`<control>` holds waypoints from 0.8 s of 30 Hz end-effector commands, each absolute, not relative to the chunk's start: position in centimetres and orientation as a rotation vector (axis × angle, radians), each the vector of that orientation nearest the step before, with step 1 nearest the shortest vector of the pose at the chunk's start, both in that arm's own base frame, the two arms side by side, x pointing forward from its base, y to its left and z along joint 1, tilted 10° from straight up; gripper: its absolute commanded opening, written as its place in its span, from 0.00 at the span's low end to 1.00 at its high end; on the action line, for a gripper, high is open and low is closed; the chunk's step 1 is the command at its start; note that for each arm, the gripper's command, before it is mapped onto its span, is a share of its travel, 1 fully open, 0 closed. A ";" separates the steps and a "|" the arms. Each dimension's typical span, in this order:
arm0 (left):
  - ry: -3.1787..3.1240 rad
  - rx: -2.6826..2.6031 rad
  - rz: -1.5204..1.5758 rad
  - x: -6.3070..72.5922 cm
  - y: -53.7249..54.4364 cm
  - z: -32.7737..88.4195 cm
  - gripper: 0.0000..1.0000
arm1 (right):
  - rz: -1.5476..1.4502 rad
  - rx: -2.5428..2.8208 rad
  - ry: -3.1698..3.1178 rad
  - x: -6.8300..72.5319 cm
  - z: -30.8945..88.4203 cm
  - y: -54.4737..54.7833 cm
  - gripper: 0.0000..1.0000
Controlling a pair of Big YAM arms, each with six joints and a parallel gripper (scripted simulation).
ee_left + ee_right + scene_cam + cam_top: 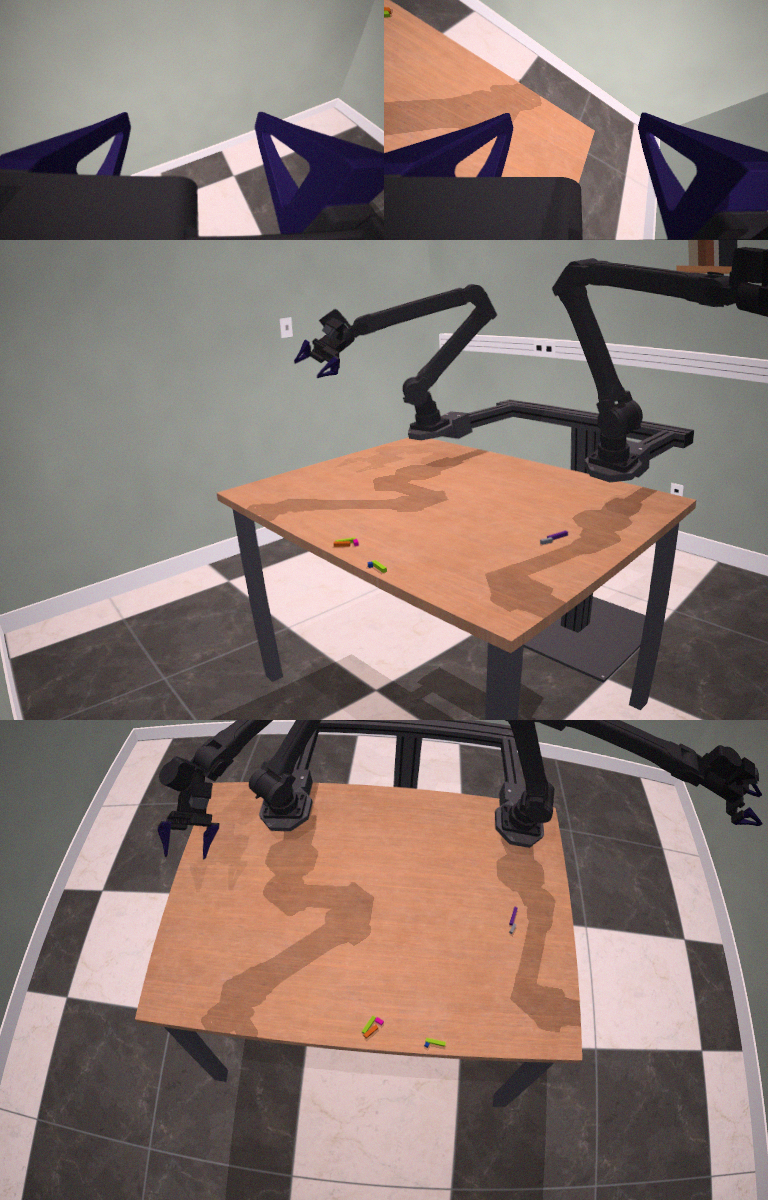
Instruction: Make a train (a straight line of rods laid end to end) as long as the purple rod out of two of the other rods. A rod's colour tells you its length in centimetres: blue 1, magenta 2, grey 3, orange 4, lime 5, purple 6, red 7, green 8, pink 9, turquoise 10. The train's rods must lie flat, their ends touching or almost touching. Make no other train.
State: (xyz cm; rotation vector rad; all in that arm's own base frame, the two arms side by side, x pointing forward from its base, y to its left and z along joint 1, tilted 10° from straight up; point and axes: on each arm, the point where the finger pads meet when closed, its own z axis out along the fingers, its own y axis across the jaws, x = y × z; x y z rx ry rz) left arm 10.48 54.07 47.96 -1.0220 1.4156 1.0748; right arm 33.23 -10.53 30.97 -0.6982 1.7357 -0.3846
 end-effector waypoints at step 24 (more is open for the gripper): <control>1.172 -1.165 1.236 0.0 52.3 52.9 1.00 | -0.415 -0.705 1.702 33.5 33.1 -10.7 1.00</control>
